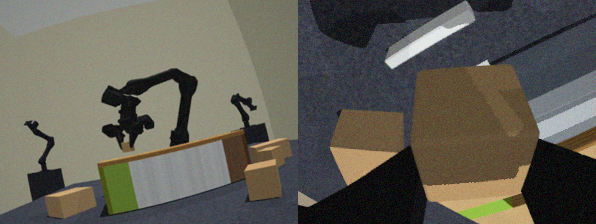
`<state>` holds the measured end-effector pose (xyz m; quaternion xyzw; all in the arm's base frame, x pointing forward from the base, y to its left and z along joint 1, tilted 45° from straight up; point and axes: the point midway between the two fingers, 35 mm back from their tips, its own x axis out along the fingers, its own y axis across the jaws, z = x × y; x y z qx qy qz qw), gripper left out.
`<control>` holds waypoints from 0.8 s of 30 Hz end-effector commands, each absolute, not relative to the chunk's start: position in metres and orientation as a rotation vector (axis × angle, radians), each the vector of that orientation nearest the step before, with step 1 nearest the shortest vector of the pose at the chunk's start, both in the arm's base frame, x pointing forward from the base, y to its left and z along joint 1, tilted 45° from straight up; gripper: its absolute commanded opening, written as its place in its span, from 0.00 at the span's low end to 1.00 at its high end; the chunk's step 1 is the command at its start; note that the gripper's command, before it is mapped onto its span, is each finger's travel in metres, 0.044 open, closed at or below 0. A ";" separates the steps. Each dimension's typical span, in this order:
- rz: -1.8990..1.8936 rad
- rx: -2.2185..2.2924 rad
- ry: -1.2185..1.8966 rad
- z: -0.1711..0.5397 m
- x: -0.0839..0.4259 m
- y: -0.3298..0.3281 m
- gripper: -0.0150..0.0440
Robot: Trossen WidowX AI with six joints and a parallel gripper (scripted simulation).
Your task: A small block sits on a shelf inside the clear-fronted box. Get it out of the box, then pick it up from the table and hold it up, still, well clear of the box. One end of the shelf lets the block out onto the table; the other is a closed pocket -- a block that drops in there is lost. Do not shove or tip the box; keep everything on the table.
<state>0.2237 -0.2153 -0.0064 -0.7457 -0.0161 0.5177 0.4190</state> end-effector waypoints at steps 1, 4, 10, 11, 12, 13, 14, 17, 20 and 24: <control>1.281 -1.813 0.070 0.009 0.212 -0.216 0.25; 1.271 -1.782 0.121 0.015 0.207 -0.216 0.25; 1.270 -1.779 0.124 0.016 0.207 -0.216 0.25; 1.270 -1.779 0.124 0.016 0.207 -0.216 0.25; 1.270 -1.779 0.124 0.016 0.207 -0.216 0.25; 1.270 -1.779 0.124 0.016 0.207 -0.216 0.25; 1.270 -1.779 0.124 0.016 0.207 -0.216 0.25; 1.270 -1.779 0.124 0.016 0.207 -0.216 0.25; 1.270 -1.779 0.124 0.016 0.207 -0.216 0.25; 1.270 -1.779 0.124 0.016 0.207 -0.216 0.25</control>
